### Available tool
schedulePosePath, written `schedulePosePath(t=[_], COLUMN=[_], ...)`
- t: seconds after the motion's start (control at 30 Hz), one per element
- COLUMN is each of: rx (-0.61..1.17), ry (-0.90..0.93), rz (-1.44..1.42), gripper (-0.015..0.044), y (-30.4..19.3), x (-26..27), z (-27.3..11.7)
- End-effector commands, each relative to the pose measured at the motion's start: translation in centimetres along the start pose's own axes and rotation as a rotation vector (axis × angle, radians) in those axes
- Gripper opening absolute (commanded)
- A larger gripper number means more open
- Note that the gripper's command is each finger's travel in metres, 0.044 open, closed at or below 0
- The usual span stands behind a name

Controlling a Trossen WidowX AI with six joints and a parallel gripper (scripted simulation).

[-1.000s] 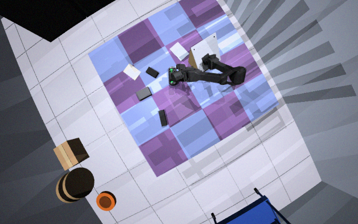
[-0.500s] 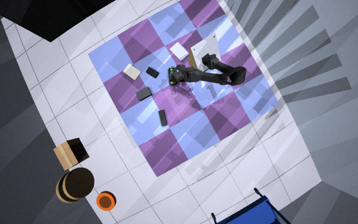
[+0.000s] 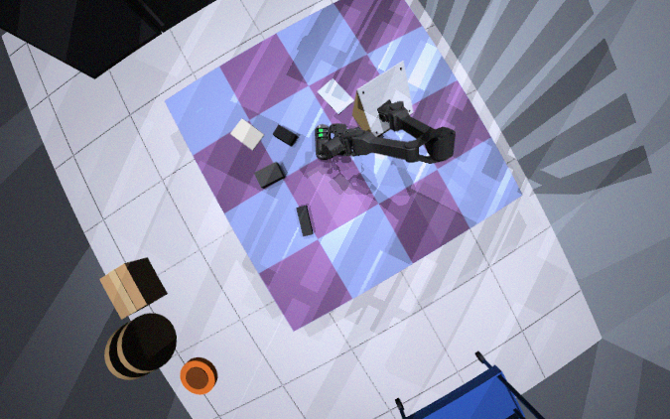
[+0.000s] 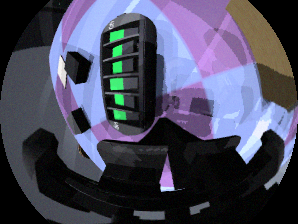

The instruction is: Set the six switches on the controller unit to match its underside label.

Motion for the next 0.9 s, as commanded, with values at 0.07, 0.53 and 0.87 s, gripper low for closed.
schedulePosePath(t=[0.07, 0.53, 0.87], rx=[-0.008, -0.006, -0.006], ry=[0.000, -0.001, -0.001], rz=[0.009, 0.010, 0.010], gripper=[0.0000, 0.0000, 0.0000], y=[0.3, 0.5, 0.4], x=[-0.4, -1.0, -0.7], z=[1.0, 2.4, 2.5])
Point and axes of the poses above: the point midway between the two fingers, 35 mm back from their tips, its own z axis out along the fingers, its own x axis across the jaws, y = z × x, the point moved 9 cm from there along -z, back along the fingers, and after that the axes turned 14 degrees about z, right-handed, at the moved point
